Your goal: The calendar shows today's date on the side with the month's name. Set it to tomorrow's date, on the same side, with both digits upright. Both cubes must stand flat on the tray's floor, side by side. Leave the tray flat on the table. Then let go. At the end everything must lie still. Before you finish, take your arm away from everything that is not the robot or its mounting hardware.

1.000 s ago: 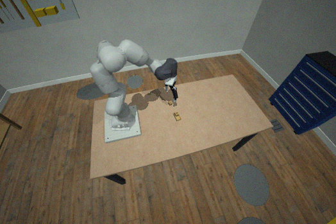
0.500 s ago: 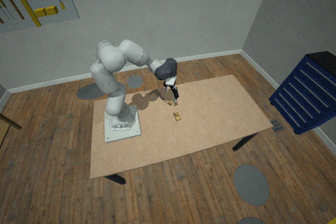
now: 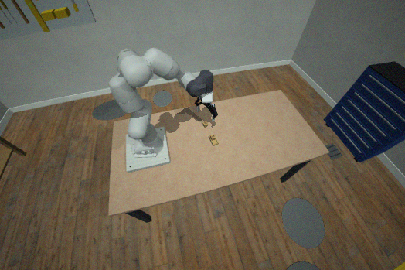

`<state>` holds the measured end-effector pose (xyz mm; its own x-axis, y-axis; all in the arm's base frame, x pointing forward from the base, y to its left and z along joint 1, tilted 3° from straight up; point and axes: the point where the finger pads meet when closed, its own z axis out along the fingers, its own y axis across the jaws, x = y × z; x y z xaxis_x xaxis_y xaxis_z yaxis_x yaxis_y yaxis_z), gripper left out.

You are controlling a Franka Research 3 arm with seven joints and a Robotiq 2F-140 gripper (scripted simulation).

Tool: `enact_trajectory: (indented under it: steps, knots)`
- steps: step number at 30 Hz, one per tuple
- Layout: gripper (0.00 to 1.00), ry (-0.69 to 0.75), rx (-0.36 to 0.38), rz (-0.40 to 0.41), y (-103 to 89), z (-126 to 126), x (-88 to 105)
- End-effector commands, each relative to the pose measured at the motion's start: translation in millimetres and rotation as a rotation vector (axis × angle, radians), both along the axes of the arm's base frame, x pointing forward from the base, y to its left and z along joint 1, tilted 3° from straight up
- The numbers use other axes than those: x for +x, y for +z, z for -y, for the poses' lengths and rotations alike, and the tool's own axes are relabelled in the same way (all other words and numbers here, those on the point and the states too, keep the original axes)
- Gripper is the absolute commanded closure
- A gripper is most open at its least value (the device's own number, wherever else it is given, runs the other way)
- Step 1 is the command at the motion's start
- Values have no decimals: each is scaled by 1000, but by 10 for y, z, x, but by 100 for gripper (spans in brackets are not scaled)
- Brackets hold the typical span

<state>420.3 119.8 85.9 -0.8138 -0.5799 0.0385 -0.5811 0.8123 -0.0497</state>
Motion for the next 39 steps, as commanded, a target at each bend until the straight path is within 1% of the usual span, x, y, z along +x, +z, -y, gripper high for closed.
enact_trajectory:
  steps: [1,4,7,8,21,23,27,38,39]
  knots:
    - [0,173,16,-9,-4,-5,10]
    - [0,222,16,-12,-7,-5,10]
    - [0,231,16,-13,-7,-5,10]
    - [0,279,16,-15,-9,-5,10]
    - [0,488,17,-27,-20,-5,10]
    - [0,488,17,-27,-20,-5,10]
    - [0,578,17,-32,-25,-5,10]
    - [0,755,17,-42,-35,-6,11]
    - [0,755,17,-42,-35,-6,11]
